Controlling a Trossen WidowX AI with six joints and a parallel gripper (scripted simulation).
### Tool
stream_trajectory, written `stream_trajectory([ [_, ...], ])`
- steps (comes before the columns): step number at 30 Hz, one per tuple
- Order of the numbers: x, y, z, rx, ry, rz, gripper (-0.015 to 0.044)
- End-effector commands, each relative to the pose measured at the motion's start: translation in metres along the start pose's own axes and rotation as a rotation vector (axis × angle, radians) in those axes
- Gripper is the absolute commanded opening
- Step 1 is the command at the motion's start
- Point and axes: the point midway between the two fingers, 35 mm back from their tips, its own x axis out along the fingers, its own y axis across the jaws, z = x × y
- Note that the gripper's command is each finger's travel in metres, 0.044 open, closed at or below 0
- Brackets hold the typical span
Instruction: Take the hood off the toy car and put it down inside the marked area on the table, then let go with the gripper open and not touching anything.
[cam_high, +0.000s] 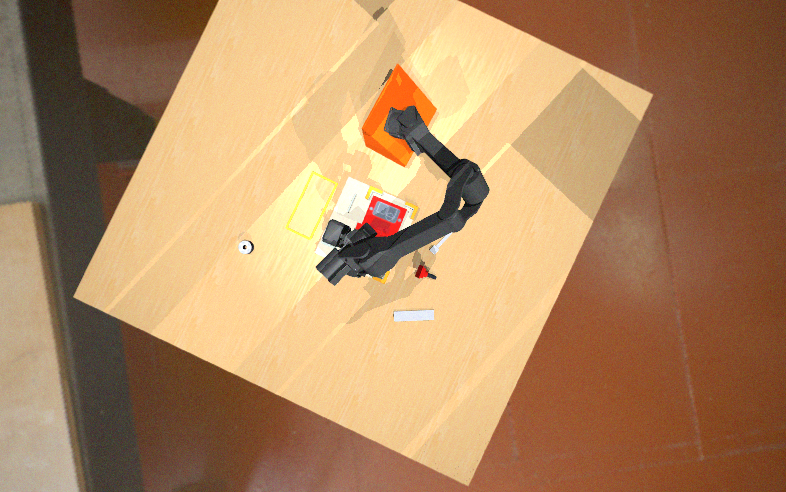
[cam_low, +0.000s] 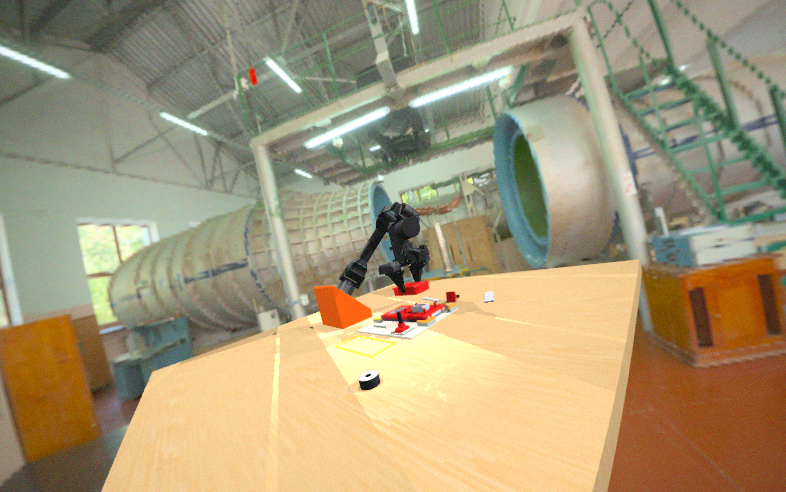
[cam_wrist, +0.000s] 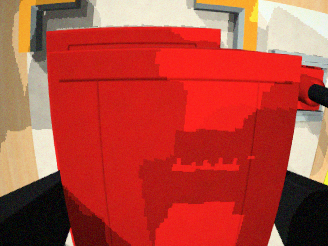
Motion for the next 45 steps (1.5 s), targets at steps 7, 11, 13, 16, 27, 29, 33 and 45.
stream_trajectory([
  [7, -0.005, -0.057, 0.000, 0.003, -0.004, -0.020, 0.0000],
  [11, -0.007, -0.079, -0.003, 0.003, -0.004, -0.023, 0.0000],
  [13, -0.007, -0.089, -0.005, 0.009, -0.004, -0.022, 0.0000],
  [16, -0.008, -0.104, -0.009, 0.018, -0.005, -0.020, 0.0000],
  [27, -0.009, -0.159, -0.028, 0.015, -0.004, -0.014, 0.0000],
  [29, -0.009, -0.169, -0.032, 0.009, -0.003, -0.014, 0.0000],
  [33, -0.008, -0.188, -0.042, -0.003, -0.002, -0.010, 0.0000],
  [45, -0.005, -0.196, -0.045, -0.007, -0.002, -0.009, 0.0000],
])
